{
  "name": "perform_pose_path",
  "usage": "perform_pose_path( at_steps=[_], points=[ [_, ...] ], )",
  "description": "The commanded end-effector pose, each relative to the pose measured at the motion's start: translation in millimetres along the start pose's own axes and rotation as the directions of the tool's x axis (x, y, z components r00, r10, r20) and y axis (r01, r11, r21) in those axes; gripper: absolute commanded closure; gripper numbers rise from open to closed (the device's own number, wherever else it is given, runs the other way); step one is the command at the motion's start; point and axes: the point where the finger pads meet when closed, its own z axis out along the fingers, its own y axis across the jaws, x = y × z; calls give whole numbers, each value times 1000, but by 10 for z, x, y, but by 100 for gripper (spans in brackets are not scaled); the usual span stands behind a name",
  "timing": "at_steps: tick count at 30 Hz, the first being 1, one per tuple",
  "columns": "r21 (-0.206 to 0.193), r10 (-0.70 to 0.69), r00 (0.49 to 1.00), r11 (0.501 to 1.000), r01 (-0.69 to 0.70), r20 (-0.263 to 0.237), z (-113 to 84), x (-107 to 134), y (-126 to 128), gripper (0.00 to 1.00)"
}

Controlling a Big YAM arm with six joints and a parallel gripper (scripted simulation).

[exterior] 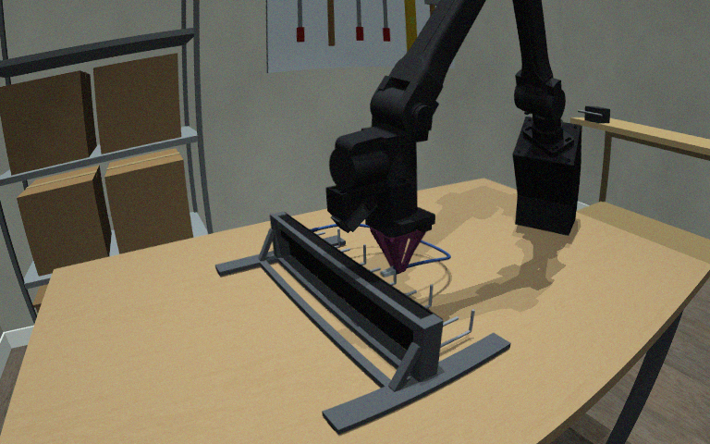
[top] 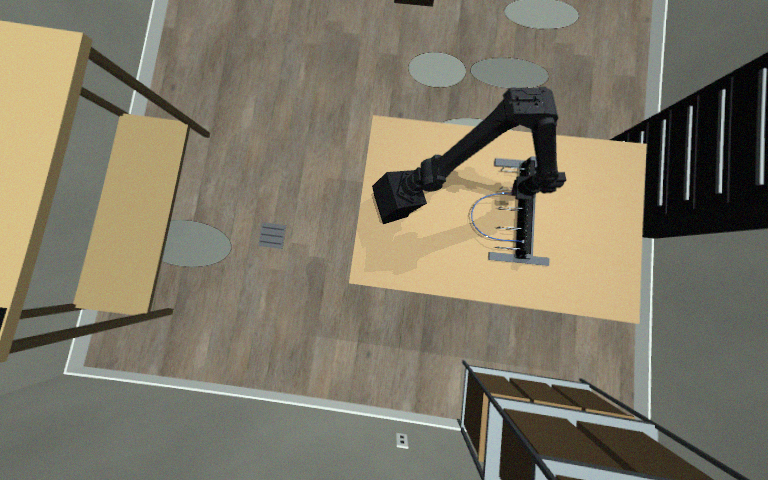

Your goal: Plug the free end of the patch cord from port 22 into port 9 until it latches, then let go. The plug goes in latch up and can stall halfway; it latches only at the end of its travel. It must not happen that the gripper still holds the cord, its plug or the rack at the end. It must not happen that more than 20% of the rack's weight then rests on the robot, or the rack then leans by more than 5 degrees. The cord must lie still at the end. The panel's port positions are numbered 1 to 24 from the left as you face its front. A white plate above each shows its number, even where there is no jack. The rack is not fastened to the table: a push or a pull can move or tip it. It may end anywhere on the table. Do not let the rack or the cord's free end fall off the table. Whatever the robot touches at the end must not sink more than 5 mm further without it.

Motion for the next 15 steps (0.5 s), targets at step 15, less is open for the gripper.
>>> perform_pose_path(
  at_steps=[15],
  points=[
    [-6,-5,998,1000,5,62,-103,-319,81,100]
  ],
)
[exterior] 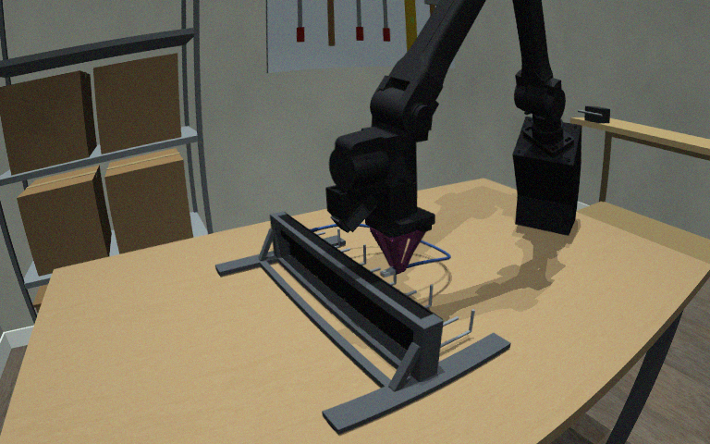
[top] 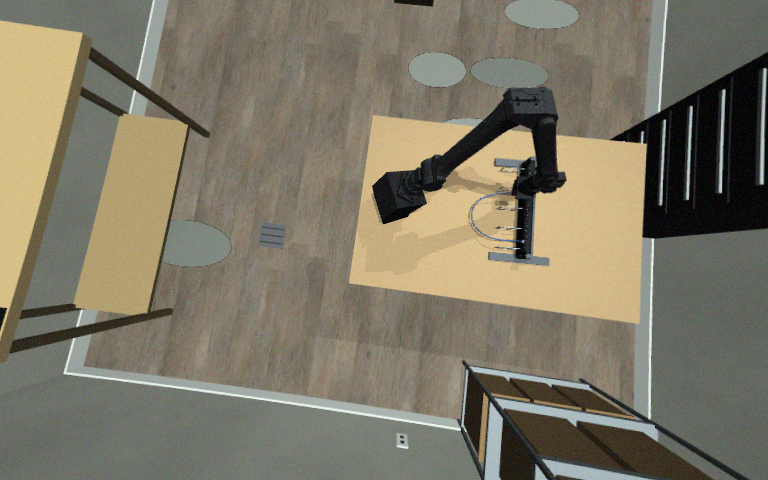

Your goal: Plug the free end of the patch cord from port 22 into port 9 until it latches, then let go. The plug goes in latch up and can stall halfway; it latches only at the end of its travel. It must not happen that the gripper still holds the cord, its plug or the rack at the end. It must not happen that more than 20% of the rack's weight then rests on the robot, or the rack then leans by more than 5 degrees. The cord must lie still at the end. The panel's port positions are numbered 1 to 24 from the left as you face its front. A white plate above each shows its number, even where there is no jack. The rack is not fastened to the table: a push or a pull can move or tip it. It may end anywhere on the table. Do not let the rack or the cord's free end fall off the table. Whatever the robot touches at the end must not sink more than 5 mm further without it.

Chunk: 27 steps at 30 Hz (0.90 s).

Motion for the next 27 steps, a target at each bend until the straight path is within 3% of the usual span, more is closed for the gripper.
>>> perform_pose_path(
  at_steps=[1,27],
  points=[
    [-6,-5,998,1000,5,61,-103,-315,78,100],
    [-6,-4,998,1000,4,58,-105,-273,74,100]
  ],
)
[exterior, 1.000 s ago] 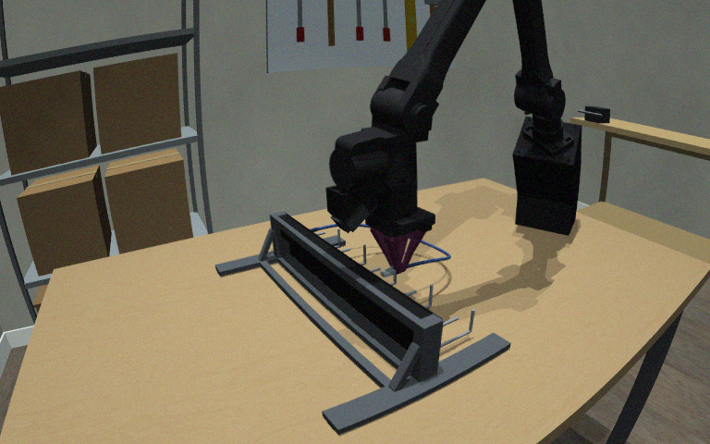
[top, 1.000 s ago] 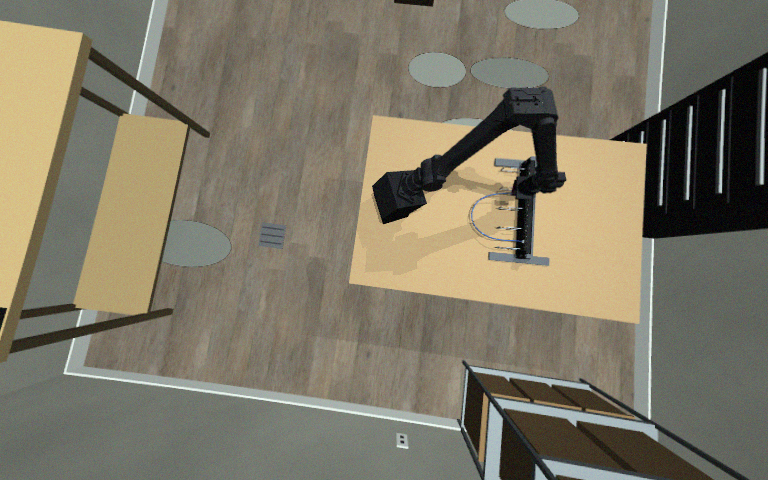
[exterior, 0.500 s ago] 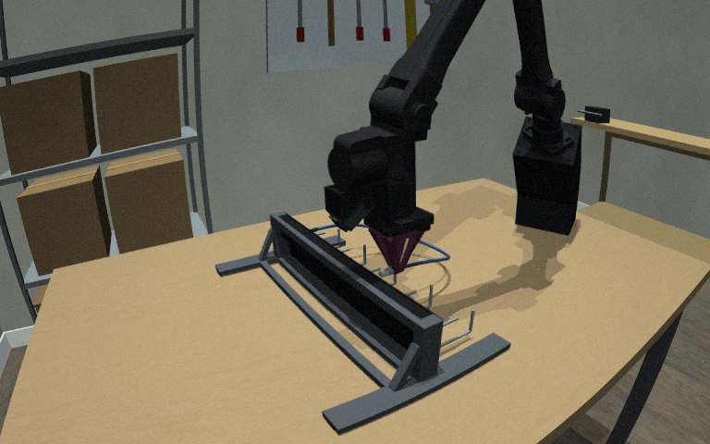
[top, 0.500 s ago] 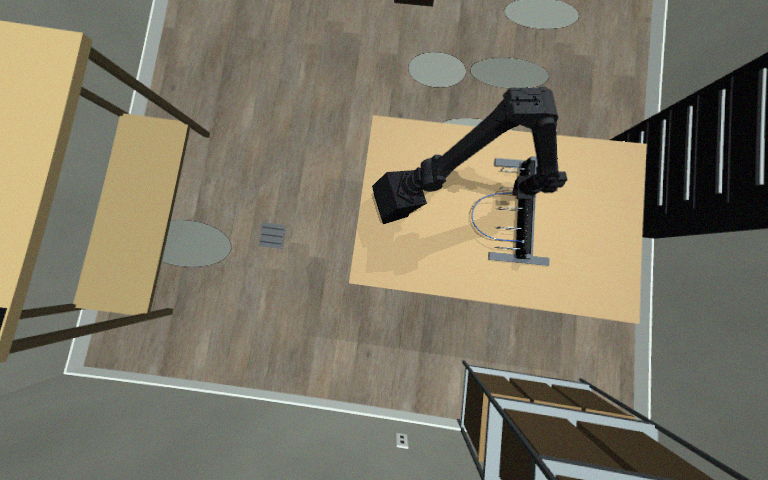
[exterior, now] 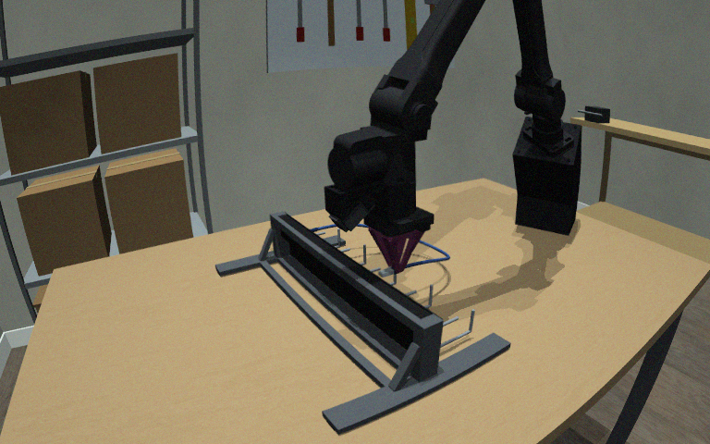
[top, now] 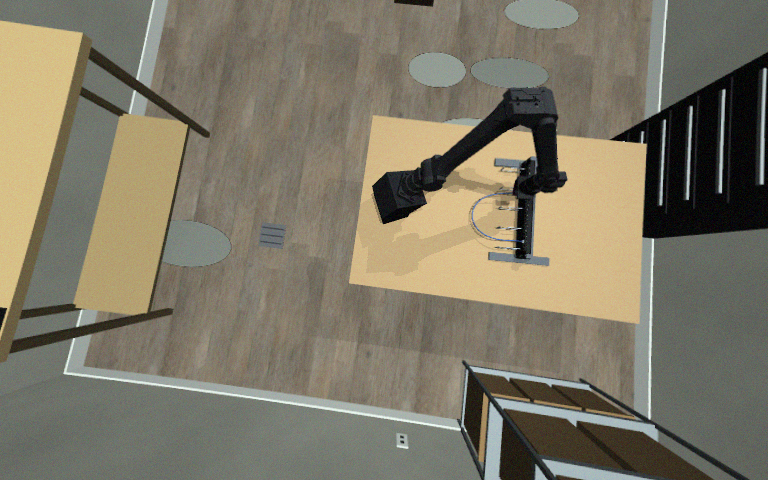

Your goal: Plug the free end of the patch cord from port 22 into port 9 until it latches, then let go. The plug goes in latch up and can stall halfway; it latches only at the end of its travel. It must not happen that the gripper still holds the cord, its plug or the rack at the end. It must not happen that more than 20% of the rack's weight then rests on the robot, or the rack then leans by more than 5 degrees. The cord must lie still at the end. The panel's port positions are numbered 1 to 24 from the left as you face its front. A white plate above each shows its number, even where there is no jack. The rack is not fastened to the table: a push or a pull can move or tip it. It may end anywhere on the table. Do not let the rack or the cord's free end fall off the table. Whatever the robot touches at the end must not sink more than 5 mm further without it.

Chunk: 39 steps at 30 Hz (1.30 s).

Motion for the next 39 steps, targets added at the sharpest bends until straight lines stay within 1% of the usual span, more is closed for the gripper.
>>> perform_pose_path(
  at_steps=[1,21,39],
  points=[
    [-5,-3,999,1000,3,50,-88,-231,66,100],
    [-2,1,1000,1000,-1,22,-32,-55,39,100],
    [-2,2,1000,1000,-2,18,-33,-16,31,100]
  ],
)
